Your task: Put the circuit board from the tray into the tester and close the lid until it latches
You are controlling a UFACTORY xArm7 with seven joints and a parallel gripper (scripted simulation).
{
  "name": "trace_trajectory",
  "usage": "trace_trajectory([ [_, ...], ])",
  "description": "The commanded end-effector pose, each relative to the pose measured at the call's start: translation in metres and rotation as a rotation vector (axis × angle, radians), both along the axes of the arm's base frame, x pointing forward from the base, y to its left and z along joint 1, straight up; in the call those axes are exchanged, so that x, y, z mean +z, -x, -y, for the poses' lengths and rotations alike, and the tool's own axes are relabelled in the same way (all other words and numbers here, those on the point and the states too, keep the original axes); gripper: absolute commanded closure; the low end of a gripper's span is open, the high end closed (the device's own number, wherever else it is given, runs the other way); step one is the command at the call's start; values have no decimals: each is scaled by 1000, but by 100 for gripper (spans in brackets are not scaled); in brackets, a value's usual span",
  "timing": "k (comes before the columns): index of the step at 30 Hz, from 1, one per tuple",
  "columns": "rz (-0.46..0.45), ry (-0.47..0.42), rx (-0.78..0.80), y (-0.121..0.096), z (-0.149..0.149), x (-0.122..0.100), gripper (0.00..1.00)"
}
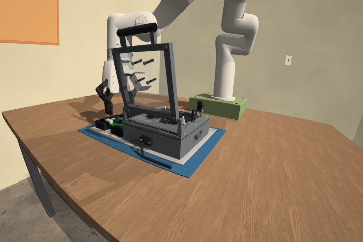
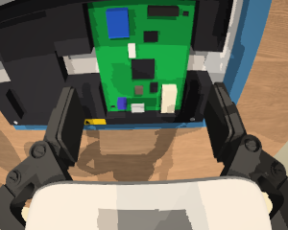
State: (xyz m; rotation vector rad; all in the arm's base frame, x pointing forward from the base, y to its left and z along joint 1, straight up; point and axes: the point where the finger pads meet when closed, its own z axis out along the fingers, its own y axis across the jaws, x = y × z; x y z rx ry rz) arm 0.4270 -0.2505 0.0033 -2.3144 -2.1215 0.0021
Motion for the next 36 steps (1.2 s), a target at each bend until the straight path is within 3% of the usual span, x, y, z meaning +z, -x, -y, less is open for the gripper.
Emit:
trace_trajectory([
  [1, 4, 2, 0, -1, 1, 2, 0],
  [36, 4, 2, 0, -1, 1, 5, 0],
])
